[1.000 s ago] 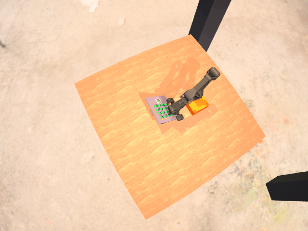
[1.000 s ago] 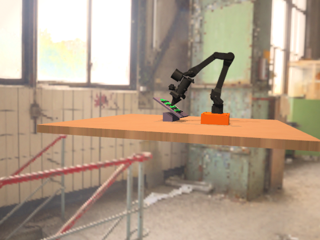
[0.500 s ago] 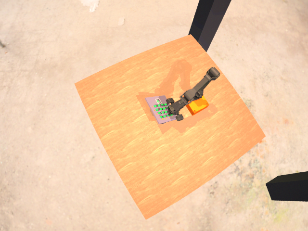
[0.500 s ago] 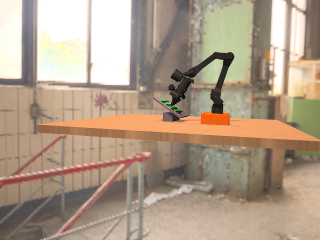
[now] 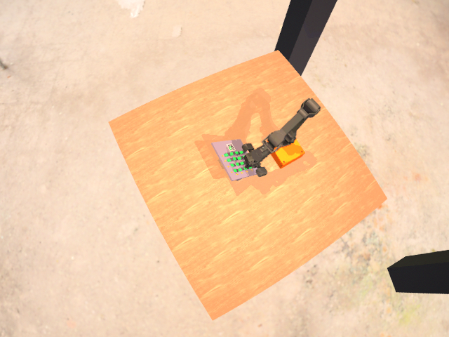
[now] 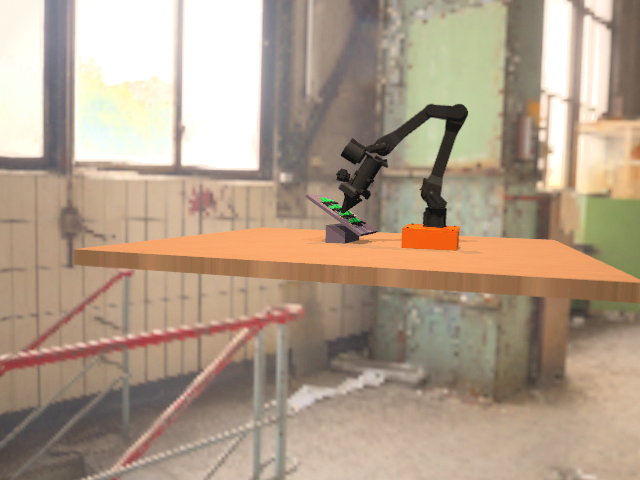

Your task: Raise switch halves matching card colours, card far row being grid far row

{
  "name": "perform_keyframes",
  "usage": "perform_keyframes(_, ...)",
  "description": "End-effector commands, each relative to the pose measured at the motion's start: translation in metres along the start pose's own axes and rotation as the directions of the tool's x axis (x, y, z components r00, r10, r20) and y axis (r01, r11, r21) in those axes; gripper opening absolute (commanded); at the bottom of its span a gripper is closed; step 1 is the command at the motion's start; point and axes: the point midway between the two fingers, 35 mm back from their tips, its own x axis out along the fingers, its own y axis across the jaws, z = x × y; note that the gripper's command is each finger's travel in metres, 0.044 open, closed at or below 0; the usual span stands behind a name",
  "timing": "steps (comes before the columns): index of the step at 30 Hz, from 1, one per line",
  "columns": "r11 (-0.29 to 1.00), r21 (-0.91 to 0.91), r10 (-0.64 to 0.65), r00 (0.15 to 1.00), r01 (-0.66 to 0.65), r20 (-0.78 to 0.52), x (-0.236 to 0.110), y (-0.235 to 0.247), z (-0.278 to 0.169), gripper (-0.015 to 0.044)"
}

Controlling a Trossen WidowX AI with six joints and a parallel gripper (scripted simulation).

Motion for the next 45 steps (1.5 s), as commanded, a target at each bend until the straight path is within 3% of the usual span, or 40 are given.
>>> perform_keyframes(1, 1.0, -0.004, 0.004, 1.0, -0.004, -0.001, 0.001, 0.001, -0.001, 0.0)
perform_keyframes(8, 1.0, -0.002, 0.001, 1.0, -0.001, -0.001, -0.001, 0.0, 0.0, 0.0)
perform_keyframes(16, 1.0, -0.004, 0.004, 1.0, -0.004, 0.022, -0.063, 0.0, -0.003, 0.0)
perform_keyframes(22, 1.0, -0.005, 0.003, 1.0, -0.003, 0.019, -0.062, -0.005, -0.002, 0.0)
perform_keyframes(34, 1.0, -0.009, -0.005, 1.0, 0.005, 0.021, -0.063, -0.097, -0.002, 0.0)
perform_keyframes(38, 1.0, -0.009, -0.005, 1.0, 0.005, 0.02, -0.061, -0.098, -0.002, 0.0)
perform_keyframes(42, 1.0, -0.009, -0.005, 1.0, 0.005, -0.001, -0.03, -0.098, -0.001, 0.0)
perform_keyframes(45, 1.0, -0.009, -0.005, 1.0, 0.005, -0.003, -0.028, -0.098, -0.001, 0.0)
